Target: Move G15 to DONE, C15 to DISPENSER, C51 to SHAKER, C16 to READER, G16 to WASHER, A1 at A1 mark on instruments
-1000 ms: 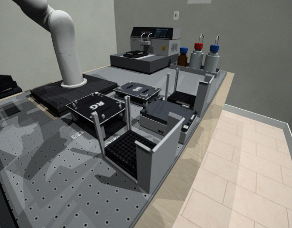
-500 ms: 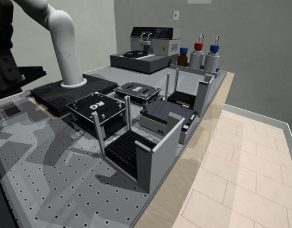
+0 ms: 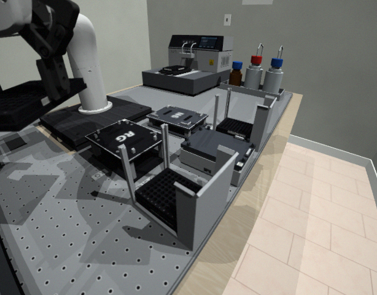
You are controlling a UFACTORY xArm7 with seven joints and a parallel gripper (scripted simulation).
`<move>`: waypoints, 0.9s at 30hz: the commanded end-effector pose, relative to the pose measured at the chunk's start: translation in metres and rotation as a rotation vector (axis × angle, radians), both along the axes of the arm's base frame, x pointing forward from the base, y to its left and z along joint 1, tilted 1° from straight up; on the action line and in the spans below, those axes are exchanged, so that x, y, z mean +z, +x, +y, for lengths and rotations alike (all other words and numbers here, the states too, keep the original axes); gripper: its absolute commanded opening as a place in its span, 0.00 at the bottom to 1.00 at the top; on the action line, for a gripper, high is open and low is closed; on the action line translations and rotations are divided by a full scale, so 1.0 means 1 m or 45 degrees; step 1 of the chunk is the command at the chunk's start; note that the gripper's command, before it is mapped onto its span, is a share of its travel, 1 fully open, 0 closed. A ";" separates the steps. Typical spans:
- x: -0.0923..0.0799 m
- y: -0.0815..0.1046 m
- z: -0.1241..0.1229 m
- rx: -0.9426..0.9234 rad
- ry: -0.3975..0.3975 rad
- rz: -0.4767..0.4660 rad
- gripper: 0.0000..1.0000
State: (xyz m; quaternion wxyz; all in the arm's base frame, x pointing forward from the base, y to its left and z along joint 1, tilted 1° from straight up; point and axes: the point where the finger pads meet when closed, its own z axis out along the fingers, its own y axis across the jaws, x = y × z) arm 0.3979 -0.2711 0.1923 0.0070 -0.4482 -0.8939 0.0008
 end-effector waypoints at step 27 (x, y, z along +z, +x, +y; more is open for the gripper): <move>0.002 0.007 0.088 0.334 0.001 -0.007 0.00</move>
